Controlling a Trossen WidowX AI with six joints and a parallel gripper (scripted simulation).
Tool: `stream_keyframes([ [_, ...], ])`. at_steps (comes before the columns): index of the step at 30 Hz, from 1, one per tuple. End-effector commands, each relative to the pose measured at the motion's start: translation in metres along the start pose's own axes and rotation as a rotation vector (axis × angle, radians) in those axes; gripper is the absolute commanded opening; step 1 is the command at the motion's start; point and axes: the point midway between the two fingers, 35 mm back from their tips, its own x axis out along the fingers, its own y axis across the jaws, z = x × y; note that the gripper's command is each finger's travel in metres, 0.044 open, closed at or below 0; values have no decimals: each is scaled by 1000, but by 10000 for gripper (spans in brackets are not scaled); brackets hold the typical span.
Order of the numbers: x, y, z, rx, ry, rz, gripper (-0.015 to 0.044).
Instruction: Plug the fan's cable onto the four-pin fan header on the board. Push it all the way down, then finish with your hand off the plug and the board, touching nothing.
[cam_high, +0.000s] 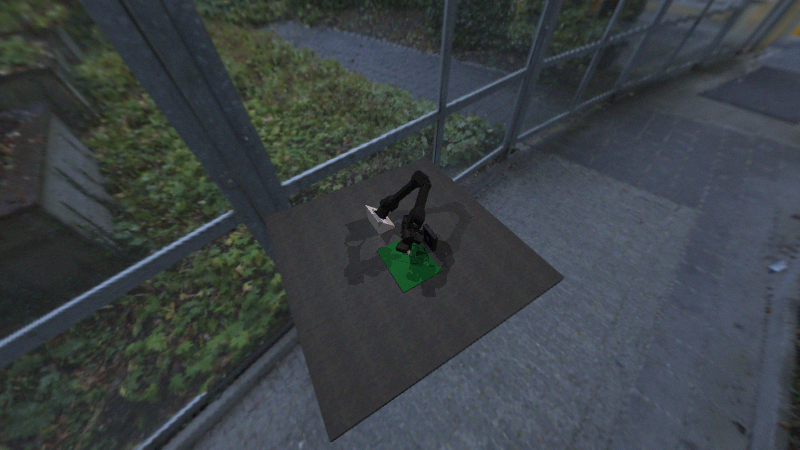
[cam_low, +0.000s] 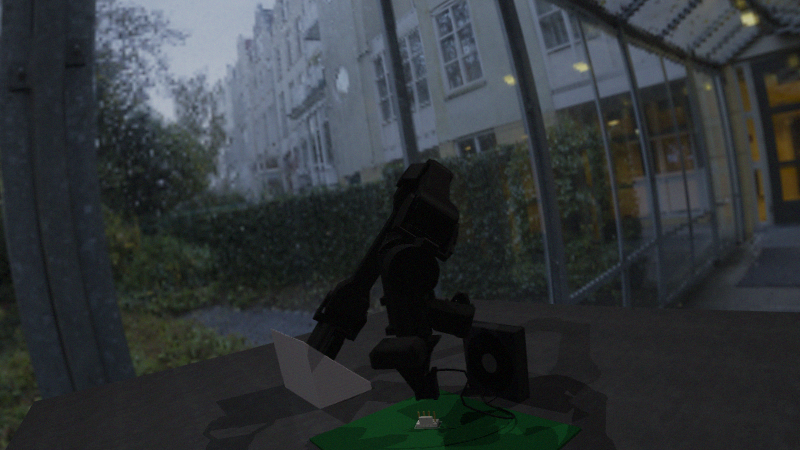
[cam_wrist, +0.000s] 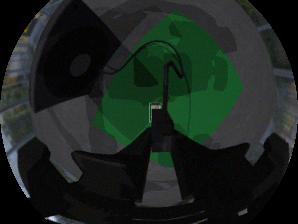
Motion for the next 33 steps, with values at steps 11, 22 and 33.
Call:
stream_keyframes([
  [11, -1, 2, -5, 12, -2, 3, 0],
  [22, -1, 3, -8, 10, -2, 3, 0],
  [33, 18, 3, -9, 7, -2, 4, 0],
])
